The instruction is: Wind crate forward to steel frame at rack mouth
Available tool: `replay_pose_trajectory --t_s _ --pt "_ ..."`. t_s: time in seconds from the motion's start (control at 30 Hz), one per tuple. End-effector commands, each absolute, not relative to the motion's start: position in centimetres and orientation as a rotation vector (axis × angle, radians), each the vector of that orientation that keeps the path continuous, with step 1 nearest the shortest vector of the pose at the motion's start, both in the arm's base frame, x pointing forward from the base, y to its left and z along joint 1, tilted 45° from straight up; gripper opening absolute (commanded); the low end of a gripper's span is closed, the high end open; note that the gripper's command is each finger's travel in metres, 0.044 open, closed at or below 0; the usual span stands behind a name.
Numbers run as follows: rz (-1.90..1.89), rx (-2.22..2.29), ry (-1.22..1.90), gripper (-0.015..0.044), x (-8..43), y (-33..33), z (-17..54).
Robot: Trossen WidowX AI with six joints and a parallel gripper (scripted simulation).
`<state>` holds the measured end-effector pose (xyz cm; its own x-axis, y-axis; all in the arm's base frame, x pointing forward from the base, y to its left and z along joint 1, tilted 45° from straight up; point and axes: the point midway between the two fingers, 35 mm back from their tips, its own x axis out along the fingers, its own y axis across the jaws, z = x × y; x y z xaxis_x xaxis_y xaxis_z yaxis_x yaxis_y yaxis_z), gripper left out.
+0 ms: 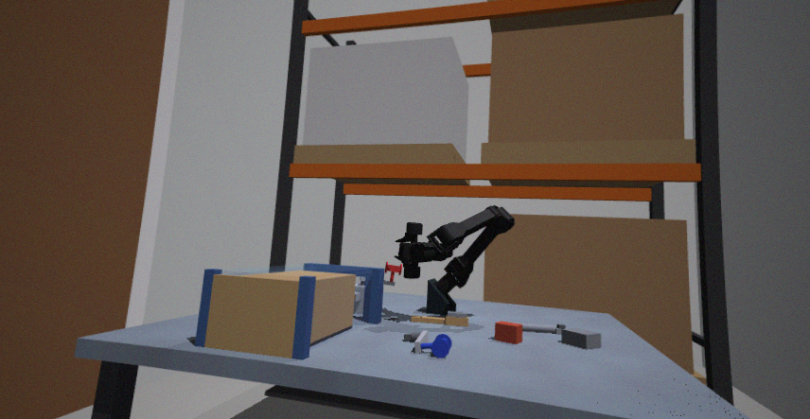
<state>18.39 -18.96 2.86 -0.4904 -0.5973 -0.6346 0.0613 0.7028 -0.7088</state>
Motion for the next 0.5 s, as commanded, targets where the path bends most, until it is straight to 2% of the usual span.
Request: replay_pose_trajectory --t_s 0.0,0.47 --pt "-0.844 -0.426 1.938 0.0240 18.21 -19.61 3.57" --pt "-0.840 -0.422 1.940 0.0240 18.22 -19.36 3.30"
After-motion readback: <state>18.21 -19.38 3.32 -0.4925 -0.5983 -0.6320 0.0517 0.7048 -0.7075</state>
